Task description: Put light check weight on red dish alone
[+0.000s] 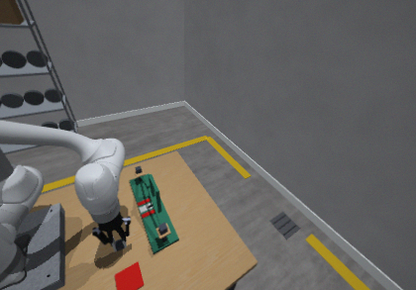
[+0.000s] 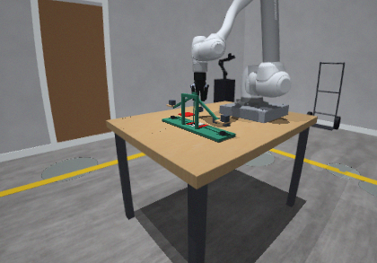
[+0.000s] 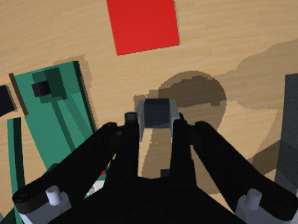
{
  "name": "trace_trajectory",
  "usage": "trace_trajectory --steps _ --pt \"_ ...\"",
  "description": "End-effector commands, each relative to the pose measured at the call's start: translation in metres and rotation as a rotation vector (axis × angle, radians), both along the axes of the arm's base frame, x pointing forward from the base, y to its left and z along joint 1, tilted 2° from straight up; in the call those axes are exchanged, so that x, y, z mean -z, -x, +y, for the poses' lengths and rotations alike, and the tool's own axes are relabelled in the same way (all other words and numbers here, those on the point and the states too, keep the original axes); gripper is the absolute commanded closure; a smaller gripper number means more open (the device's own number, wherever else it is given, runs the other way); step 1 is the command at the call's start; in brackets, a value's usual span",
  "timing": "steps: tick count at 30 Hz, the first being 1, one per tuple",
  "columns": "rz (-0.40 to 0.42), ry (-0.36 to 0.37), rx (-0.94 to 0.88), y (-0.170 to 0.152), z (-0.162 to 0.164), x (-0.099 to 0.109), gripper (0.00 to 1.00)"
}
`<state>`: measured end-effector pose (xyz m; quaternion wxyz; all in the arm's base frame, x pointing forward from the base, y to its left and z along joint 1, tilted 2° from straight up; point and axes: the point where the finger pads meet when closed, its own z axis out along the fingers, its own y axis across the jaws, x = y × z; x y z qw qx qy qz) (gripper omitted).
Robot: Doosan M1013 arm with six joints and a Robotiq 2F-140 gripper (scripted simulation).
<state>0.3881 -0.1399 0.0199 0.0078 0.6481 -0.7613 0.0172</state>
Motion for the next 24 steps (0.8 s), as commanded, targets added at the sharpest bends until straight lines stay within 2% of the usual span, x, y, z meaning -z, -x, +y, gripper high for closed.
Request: trace_trajectory --steps 1,6,17,19,21,22,23,24 --pt "0.000 0.000 0.000 0.000 0.001 -0.016 0.76" --pt "0.000 0.000 0.000 0.000 0.001 -0.027 0.76" --pt "0.000 0.000 -0.002 0.000 0.000 -0.028 0.76" --pt "0.001 0.000 -0.028 -0.003 -0.024 -0.031 0.76" --pt "0.003 0.000 -0.081 -0.004 -0.072 -0.038 0.76" --pt "0.003 0.000 -0.081 -0.004 -0.072 -0.038 0.76" --pt "0.004 0.001 -0.106 -0.002 -0.095 -0.041 0.76" --pt "0.004 0.001 -0.106 -0.002 -0.095 -0.041 0.76"
